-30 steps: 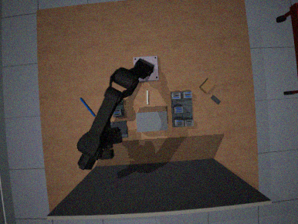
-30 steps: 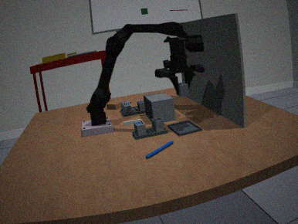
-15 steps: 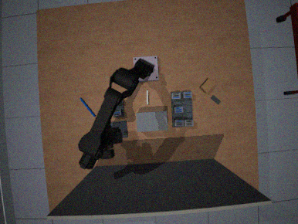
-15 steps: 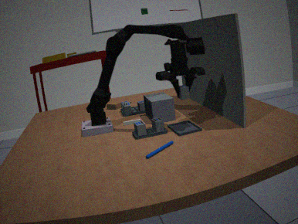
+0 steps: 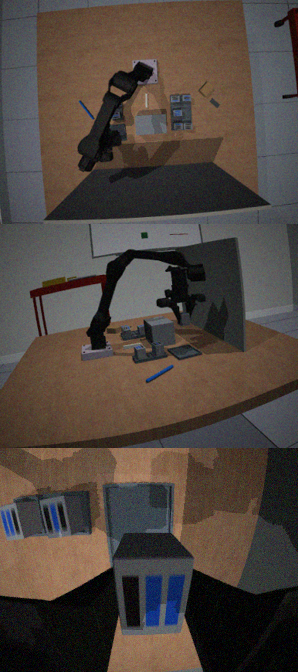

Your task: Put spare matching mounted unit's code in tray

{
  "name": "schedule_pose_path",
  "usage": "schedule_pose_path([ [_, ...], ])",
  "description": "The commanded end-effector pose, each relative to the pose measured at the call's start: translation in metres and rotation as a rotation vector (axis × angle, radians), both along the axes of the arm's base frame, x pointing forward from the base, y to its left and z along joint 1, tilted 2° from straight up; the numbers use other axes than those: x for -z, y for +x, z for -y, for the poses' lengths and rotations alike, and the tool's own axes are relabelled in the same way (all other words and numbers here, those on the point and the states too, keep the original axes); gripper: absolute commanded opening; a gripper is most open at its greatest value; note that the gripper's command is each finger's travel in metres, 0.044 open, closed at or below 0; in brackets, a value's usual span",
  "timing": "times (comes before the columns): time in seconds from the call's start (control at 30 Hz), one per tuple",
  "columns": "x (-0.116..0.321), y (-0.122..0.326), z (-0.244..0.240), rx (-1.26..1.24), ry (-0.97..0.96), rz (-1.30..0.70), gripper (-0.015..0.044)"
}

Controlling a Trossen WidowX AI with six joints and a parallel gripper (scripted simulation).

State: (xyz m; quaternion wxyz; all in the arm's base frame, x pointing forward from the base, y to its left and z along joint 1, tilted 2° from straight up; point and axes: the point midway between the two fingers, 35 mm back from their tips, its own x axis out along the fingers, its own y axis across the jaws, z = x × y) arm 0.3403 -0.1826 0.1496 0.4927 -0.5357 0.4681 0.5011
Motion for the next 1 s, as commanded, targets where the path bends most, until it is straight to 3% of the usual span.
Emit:
schedule_pose_path([
  [0.0, 0.004, 0.001, 0.0, -0.003, 0.003, 0.002, 0.0],
  [0.97, 0.025, 0.004, 0.0, -0.003, 0.003, 0.003, 0.0],
])
